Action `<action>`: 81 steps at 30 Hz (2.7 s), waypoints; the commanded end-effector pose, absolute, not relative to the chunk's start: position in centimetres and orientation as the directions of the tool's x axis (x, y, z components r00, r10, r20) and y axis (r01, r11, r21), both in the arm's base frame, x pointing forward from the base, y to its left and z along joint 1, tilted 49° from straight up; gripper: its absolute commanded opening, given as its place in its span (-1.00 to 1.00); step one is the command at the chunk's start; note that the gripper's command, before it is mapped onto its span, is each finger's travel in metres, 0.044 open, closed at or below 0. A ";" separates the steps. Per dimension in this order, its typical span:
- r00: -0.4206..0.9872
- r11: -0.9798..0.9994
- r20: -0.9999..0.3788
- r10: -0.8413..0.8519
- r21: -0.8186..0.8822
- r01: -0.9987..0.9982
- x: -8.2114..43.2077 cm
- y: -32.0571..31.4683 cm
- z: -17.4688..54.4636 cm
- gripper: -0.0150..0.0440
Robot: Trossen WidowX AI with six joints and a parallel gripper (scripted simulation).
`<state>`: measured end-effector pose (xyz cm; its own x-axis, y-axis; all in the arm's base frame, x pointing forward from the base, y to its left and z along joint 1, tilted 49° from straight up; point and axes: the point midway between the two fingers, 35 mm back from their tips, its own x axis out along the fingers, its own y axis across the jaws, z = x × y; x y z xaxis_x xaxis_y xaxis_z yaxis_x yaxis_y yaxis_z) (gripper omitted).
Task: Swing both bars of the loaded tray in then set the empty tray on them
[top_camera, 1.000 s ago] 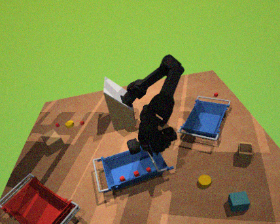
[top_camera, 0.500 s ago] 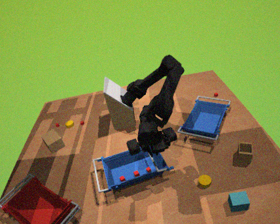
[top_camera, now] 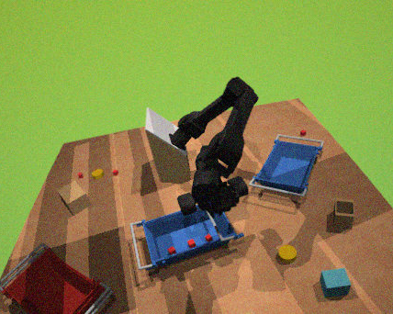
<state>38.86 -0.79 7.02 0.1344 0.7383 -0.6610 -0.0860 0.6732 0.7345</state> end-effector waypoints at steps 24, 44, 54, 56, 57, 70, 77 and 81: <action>0.153 0.687 -0.671 0.725 0.721 -0.093 38.5 -17.6 -10.7 -0.21; 0.154 0.686 -0.670 0.726 0.722 -0.094 38.9 -15.4 -13.7 -0.21; 0.154 0.684 -0.668 0.728 0.723 -0.095 39.2 -13.4 -15.4 -0.21; 0.154 0.684 -0.668 0.728 0.723 -0.095 39.1 -13.5 -15.1 -0.21; 0.154 0.684 -0.668 0.728 0.723 -0.095 39.1 -13.6 -14.8 -0.21; 0.153 0.684 -0.668 0.728 0.724 -0.094 38.3 -13.6 -10.7 -0.21; 0.153 0.682 -0.667 0.729 0.725 -0.093 38.2 -11.7 -9.4 -0.21; 0.153 0.682 -0.666 0.730 0.726 -0.093 38.2 -10.3 -9.1 -0.21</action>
<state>38.21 -11.48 -9.60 0.1490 0.7286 -0.6686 -0.0939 0.6835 0.7239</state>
